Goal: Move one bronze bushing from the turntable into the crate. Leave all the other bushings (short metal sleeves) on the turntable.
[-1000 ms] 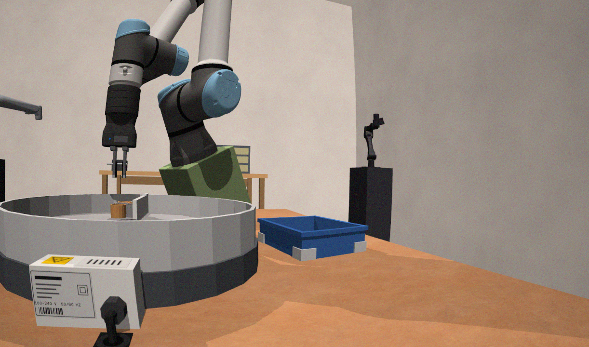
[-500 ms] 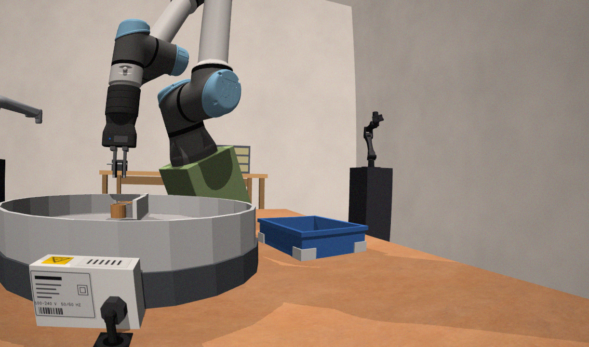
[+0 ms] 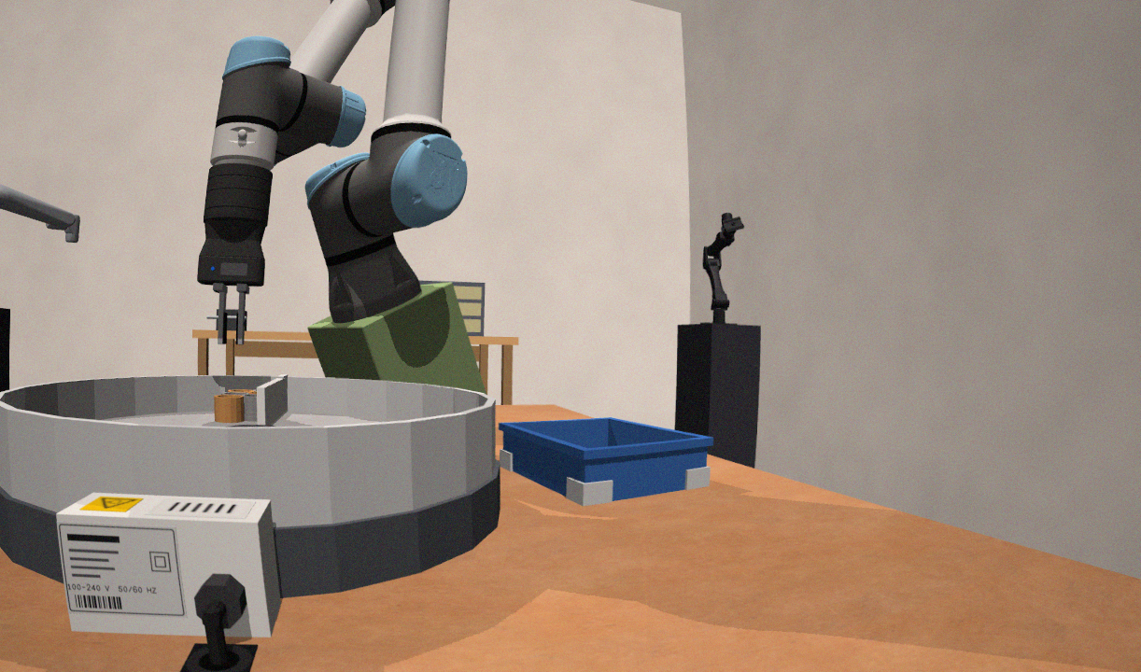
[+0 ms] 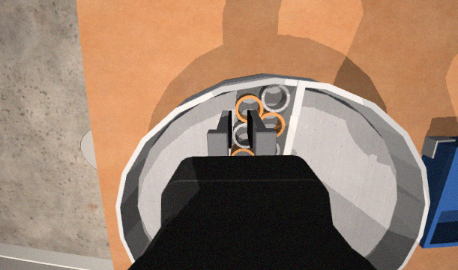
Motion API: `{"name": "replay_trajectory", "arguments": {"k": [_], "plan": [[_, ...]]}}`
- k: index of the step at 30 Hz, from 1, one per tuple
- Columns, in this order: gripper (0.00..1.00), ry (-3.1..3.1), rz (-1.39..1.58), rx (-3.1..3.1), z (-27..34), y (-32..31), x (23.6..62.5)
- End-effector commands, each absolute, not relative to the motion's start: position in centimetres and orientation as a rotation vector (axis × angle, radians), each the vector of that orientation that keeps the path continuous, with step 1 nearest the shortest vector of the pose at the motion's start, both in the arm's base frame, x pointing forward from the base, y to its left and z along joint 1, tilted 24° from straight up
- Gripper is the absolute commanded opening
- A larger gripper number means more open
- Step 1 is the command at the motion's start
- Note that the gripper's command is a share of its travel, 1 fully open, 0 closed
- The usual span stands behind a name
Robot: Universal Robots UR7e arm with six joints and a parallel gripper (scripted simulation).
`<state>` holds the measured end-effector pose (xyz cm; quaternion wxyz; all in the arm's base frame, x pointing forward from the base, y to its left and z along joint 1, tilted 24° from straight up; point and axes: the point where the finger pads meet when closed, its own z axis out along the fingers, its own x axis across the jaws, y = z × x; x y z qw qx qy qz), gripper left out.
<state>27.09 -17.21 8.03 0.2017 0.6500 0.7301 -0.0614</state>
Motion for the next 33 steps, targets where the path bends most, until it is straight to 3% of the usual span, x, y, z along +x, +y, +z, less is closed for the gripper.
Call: {"name": "replay_trajectory", "arguments": {"k": [1,33], "plan": [[0.40,2.038,-0.171,1.815,8.1,-17.2,27.1],[0.40,2.045,-0.171,1.808,5.6,-18.1,27.7]]}}
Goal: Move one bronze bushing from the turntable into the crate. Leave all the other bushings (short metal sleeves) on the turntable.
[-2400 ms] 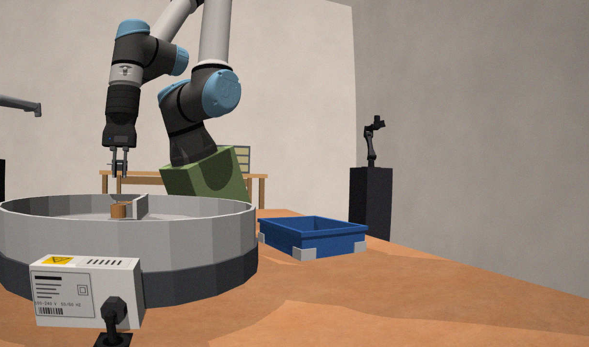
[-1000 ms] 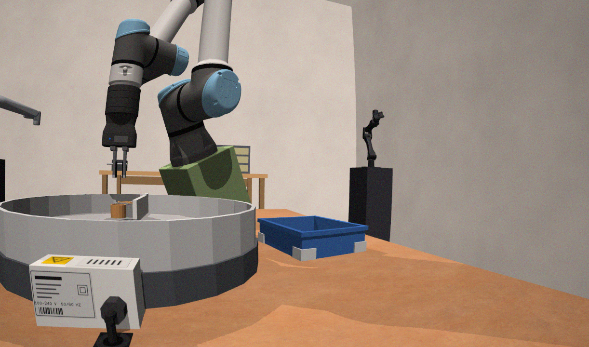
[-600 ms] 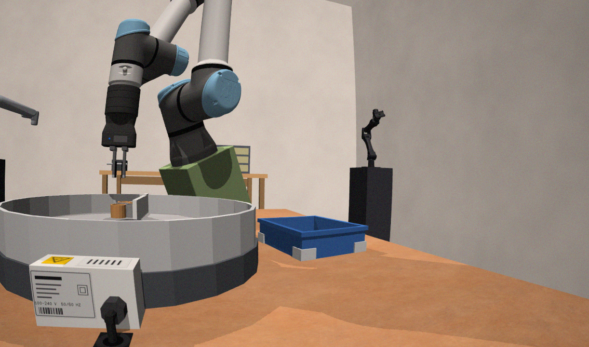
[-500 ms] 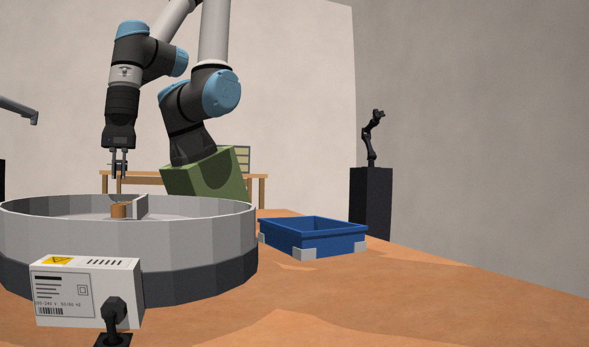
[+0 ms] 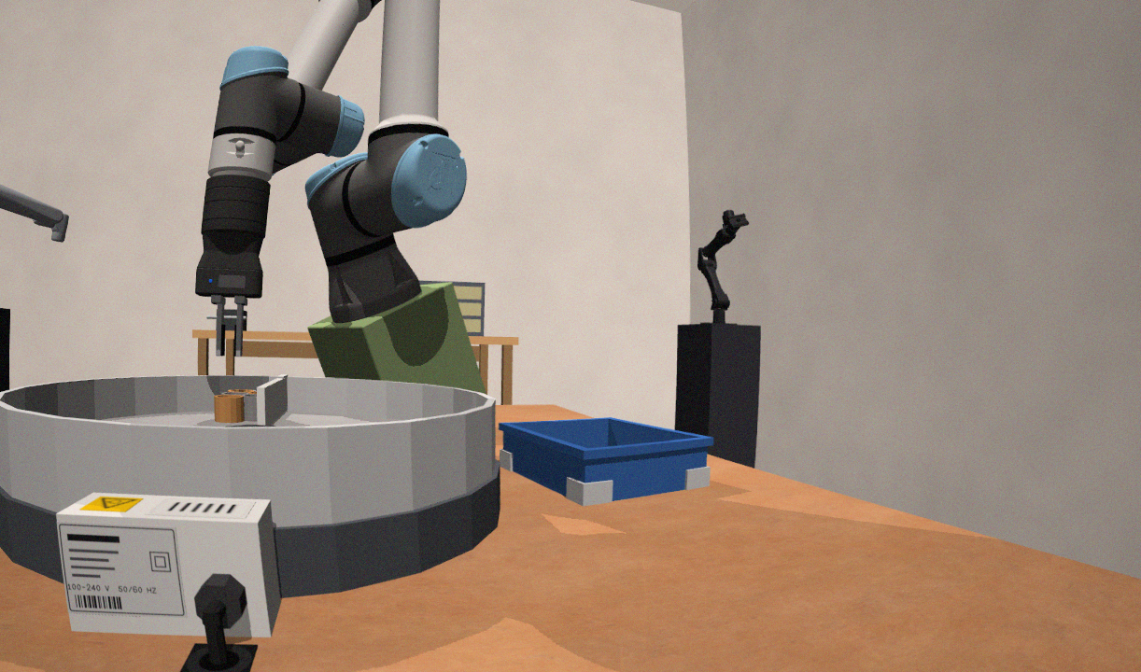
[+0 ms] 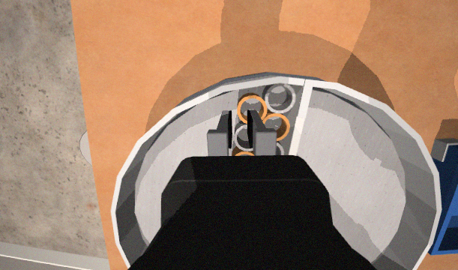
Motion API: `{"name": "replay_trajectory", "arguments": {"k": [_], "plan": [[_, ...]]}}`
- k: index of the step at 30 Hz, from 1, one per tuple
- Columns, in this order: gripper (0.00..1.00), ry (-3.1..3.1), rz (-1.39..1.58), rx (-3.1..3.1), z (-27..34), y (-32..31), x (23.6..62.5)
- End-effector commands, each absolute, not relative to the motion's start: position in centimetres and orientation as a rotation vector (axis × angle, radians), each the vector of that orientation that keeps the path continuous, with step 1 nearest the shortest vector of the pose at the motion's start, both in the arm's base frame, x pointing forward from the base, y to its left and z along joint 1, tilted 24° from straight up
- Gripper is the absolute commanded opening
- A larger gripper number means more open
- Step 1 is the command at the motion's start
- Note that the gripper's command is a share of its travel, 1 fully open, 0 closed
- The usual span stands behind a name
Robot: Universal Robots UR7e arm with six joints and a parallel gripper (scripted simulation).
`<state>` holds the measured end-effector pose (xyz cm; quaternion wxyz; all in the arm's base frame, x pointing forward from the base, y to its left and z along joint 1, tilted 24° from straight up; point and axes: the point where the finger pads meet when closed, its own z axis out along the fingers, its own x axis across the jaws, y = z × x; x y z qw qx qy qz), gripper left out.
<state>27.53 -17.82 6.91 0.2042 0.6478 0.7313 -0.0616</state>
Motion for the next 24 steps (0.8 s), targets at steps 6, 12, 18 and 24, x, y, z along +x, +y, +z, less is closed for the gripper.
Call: {"name": "replay_trajectory", "arguments": {"k": [6,12,18,24], "plan": [[0.40,2.045,-0.171,1.808,5.64,-18.15,27.67],[0.40,2.045,-0.171,1.808,5.64,-18.15,27.67],[0.40,2.045,-0.170,1.811,5.23,-17.99,27.36],[0.40,2.045,-0.170,1.811,5.23,-17.99,27.36]]}}
